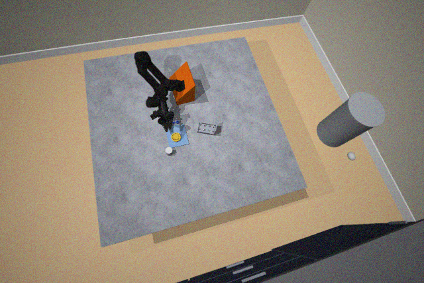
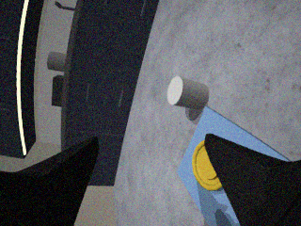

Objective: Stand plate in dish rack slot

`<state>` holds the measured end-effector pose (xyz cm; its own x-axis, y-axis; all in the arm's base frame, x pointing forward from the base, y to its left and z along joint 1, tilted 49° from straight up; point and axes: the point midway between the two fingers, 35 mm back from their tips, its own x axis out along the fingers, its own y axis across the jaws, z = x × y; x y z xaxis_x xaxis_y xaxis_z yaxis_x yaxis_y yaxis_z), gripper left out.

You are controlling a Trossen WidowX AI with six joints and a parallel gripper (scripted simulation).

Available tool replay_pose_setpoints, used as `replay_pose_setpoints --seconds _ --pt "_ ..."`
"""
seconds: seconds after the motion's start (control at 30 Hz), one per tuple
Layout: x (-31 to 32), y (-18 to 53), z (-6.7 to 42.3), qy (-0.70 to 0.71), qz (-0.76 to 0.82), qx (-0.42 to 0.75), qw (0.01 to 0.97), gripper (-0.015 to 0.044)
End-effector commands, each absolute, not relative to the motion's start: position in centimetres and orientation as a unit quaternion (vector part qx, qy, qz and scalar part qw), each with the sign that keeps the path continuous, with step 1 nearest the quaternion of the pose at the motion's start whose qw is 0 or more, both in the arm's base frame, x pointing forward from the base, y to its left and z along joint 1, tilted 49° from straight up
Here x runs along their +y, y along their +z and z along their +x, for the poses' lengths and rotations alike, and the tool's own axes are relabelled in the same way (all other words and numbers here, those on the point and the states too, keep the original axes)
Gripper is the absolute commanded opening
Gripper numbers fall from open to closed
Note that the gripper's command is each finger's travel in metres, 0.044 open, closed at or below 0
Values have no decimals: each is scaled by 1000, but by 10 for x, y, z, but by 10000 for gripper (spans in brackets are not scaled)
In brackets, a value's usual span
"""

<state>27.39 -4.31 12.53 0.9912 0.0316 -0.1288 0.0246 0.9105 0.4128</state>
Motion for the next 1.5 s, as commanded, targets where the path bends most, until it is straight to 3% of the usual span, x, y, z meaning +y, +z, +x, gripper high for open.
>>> replay_pose_setpoints --seconds 0.0,0.77,1.47 --pt "-43 125 274 1 212 67 975 400" --pt "-41 91 321 -78 189 235 950 400" --pt "-27 54 331 -156 41 425 891 400"
